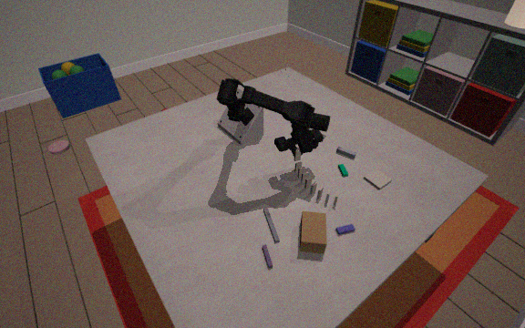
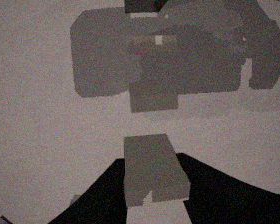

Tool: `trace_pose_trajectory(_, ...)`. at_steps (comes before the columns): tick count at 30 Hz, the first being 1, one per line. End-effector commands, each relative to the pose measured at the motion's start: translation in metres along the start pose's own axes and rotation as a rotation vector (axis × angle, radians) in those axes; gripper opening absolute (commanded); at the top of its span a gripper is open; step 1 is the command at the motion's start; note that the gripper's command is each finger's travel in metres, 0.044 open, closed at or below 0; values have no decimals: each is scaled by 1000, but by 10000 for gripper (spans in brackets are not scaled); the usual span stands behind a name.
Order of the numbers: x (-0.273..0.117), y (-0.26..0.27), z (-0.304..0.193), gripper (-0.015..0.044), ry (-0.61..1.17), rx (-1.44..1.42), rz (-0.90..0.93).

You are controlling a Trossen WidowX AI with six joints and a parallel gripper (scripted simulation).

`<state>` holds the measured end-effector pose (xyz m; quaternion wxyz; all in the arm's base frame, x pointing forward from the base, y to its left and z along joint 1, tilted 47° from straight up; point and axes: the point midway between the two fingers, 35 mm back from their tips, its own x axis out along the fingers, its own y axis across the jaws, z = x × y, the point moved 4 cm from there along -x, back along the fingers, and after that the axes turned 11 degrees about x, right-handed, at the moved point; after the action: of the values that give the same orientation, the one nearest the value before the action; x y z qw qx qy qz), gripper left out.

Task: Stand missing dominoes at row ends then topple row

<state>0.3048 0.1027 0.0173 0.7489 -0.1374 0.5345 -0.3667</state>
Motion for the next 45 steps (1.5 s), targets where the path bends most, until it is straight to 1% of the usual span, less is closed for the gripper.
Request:
trace_pose_trajectory(1, 19, -3, -3, 107, 0, -7, -12)
trace_pose_trajectory(5, 36, -6, -5, 107, -1, -6, -17)
trace_pose_trajectory(17, 37, -6, -5, 107, -1, -6, -17)
trace_pose_trajectory(29, 37, -6, -5, 422, -1, -6, -17)
trace_pose_trajectory(30, 37, -6, -5, 440, -1, -6, -17)
trace_pose_trajectory(33, 34, -6, -5, 440, -1, -6, -17)
trace_pose_trajectory(35, 14, -2, -3, 440, 1, -6, -11)
trace_pose_trajectory(41, -84, -2, -5, 440, 6, -5, -10)
trace_pose_trajectory(42, -93, -3, -6, 440, 6, -4, -11)
trace_pose_trajectory(45, -95, -4, -6, 440, 6, -4, -12)
